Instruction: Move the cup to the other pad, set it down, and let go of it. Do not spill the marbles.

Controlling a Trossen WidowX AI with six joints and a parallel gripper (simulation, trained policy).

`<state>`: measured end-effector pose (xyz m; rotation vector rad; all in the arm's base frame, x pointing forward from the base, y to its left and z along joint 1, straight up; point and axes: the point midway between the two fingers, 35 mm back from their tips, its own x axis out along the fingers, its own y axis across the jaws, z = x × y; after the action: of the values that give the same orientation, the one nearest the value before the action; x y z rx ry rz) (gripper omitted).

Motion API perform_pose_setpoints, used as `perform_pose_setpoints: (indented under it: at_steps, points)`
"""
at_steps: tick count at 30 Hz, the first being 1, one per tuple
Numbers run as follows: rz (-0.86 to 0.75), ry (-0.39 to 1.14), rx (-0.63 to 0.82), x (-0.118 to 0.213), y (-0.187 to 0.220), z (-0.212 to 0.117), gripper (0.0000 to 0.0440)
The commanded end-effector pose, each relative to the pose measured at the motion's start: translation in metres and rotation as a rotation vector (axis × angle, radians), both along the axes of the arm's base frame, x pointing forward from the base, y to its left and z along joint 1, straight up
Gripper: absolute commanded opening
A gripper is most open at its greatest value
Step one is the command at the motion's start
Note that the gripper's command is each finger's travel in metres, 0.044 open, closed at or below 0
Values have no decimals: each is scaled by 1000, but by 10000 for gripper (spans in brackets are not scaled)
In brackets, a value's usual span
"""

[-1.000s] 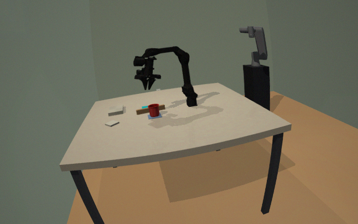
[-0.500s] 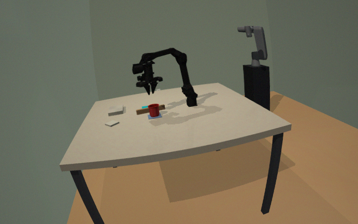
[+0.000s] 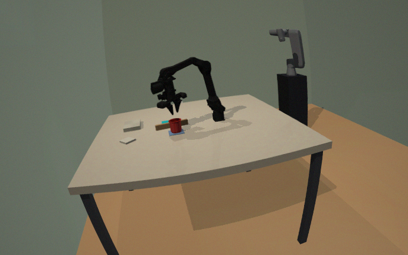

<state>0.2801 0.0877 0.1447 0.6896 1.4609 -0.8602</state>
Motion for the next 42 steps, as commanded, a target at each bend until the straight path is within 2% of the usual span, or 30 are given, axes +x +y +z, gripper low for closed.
perform_pose_setpoints:
  at_steps: [1, 21, 22, 28, 30, 42]
  points:
    - [-5, 34, -26, -2, -1, -16, 166]
    - [76, 102, -49, -13, -2, -80, 175]
    - [84, 104, -46, -13, -2, -83, 171]
    - [126, 91, -42, -12, -4, -91, 29]
    - [134, 83, -42, -12, -4, -90, 0]
    - [111, 27, -20, -6, -6, -69, 0]
